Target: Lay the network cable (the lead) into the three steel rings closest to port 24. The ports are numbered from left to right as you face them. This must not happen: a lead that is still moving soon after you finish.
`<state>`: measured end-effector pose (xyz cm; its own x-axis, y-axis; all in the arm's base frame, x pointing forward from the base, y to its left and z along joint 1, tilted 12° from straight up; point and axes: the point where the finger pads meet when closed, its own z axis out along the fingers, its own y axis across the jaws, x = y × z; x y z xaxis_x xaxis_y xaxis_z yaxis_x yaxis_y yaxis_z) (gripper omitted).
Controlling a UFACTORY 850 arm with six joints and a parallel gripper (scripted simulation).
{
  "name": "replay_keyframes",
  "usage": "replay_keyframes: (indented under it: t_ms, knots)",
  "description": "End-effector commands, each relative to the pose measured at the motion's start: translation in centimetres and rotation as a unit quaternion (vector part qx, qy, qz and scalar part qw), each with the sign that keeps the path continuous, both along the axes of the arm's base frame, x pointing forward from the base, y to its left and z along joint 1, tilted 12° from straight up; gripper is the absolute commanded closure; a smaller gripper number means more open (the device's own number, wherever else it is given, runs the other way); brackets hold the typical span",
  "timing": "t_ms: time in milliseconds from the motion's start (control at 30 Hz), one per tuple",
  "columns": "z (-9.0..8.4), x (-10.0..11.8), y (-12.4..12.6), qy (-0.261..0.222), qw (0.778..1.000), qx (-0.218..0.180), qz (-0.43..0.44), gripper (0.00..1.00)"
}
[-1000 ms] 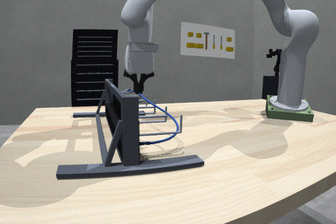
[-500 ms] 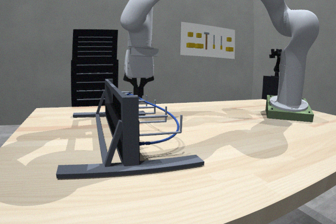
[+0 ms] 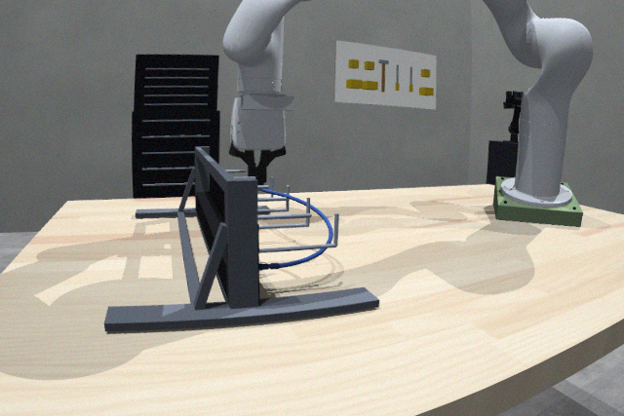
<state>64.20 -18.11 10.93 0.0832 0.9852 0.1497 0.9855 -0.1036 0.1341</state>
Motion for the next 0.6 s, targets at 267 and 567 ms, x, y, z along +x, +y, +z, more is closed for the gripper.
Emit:
replay_keyframes:
  t_ms: [267, 567]
  knots:
    - [-0.22, 0.14, 0.0, -0.001, 1.0, 0.0, 0.0, 1.0]
    - [-0.25, 0.14, 0.01, -0.001, 1.0, 0.0, 0.0, 1.0]
